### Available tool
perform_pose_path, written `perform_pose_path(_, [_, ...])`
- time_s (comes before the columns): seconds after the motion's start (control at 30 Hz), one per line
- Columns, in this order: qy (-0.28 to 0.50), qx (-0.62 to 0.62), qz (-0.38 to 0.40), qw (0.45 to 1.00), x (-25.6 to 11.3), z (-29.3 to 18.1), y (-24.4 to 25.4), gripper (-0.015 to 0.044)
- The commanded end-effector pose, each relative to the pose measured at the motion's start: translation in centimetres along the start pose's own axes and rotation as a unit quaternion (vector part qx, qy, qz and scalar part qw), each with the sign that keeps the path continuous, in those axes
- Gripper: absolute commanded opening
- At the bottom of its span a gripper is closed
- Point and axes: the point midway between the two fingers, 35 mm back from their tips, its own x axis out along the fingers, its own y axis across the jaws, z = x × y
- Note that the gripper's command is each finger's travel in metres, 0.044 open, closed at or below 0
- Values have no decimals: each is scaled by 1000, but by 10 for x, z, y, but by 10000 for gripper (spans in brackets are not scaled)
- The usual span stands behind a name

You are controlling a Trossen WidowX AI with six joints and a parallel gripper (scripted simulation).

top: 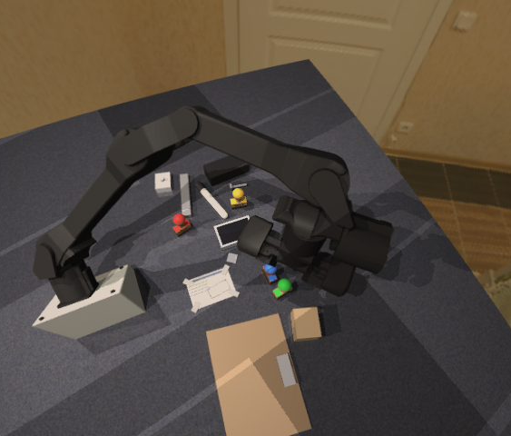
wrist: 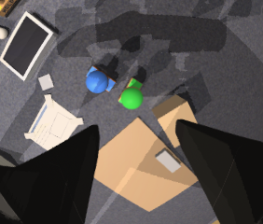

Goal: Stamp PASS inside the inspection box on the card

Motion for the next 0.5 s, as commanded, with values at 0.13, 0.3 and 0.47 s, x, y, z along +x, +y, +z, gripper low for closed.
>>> perform_pose_path(0.13, [0, -4, -3, 1000, -3, -1, -1, 263])
perform_pose_path(0.3, [-1, 0, -2, 1000, -2, 0, -1, 263])
perform_pose_path(0.47, [-1, 0, -2, 1000, -2, 0, -1, 263])
